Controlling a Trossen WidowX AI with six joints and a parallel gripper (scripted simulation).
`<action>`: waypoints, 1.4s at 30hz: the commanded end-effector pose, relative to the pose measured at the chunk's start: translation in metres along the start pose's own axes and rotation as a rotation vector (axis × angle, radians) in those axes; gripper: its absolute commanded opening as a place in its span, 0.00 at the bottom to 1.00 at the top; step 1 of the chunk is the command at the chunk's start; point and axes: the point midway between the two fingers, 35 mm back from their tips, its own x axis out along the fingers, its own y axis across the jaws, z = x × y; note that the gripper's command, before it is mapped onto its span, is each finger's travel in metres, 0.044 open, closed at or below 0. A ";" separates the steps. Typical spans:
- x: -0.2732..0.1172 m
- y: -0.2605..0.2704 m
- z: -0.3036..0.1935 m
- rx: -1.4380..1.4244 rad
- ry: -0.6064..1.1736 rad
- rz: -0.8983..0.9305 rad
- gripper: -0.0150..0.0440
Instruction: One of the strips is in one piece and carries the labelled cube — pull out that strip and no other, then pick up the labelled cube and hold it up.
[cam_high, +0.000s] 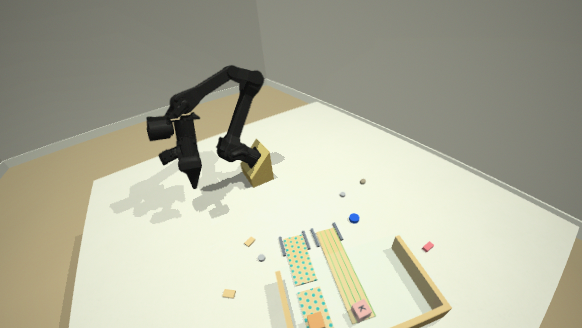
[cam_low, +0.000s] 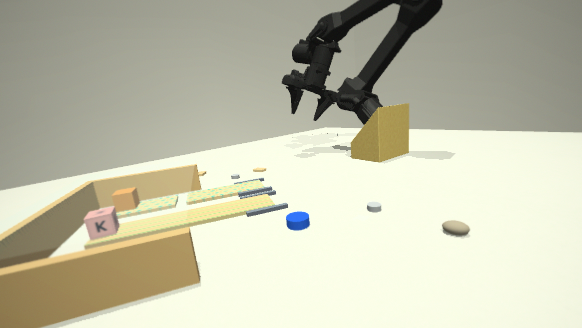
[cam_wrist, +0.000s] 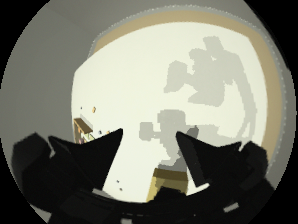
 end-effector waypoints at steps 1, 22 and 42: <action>0.001 0.000 0.001 -0.006 0.002 0.002 0.93; 0.079 0.143 -0.026 -0.793 0.122 0.303 0.93; -0.018 0.275 -0.227 -1.469 -0.245 0.647 0.93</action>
